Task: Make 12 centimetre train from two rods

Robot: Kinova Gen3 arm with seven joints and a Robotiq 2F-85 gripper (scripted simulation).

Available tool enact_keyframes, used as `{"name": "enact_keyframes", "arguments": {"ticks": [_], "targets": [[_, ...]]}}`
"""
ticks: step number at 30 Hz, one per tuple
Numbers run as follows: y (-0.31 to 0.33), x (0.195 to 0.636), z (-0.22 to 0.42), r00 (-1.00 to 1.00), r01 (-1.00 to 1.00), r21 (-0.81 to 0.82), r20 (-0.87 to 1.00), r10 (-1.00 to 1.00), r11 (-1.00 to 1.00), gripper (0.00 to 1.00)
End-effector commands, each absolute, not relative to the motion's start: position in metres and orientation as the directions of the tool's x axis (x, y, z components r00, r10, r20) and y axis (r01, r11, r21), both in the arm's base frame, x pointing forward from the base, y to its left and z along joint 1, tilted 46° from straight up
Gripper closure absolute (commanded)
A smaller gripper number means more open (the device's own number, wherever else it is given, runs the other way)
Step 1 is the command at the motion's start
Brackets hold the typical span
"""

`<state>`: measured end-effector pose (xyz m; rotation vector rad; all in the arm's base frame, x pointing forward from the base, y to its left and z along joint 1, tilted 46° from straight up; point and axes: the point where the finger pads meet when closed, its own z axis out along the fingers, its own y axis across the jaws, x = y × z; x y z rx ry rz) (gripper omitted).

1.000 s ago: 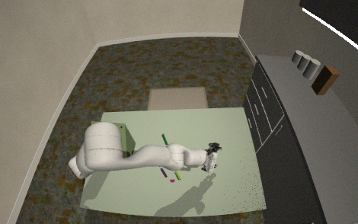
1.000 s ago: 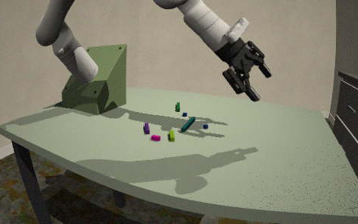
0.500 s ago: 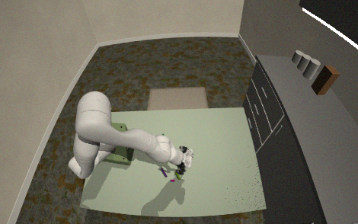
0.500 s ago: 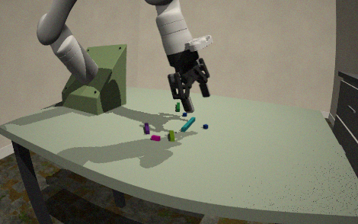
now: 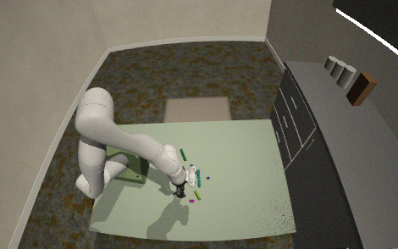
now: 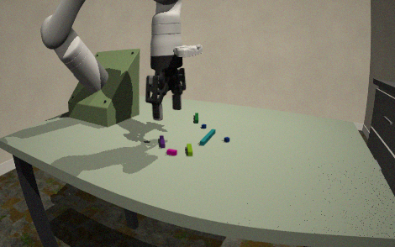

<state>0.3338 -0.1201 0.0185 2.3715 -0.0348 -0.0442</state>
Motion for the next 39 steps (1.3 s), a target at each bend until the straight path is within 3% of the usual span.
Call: {"name": "enact_keyframes", "arguments": {"ticks": [1,39], "targets": [[-0.1207,0.3208,0.0239,0.998,0.022,0.712,-0.062,-0.031,-0.701,0.0],[-0.1215,0.316,0.0262,0.997,0.03,0.718,-0.074,-0.033,-0.695,0.0]]}}
